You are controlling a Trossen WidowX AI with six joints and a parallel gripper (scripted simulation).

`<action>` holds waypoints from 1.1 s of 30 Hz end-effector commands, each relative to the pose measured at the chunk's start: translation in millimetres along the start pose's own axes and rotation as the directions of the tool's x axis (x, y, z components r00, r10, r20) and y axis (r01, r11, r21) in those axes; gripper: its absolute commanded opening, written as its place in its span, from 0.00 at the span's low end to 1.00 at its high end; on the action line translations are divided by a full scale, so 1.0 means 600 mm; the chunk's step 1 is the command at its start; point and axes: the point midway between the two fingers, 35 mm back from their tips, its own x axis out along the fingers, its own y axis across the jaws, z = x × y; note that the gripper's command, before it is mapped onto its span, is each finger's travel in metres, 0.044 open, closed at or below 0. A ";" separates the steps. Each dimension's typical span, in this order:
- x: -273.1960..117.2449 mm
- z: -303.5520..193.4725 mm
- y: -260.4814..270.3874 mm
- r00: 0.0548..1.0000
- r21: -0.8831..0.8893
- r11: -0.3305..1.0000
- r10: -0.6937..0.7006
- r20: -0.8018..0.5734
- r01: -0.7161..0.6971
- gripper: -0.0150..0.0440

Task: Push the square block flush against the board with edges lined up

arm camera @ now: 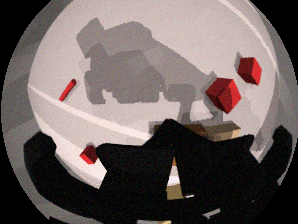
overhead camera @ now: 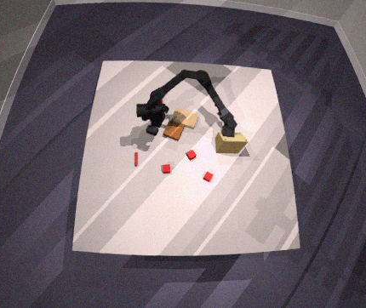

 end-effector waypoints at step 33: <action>-0.004 -0.161 0.075 1.000 -0.943 0.332 0.011 0.001 -0.002 0.25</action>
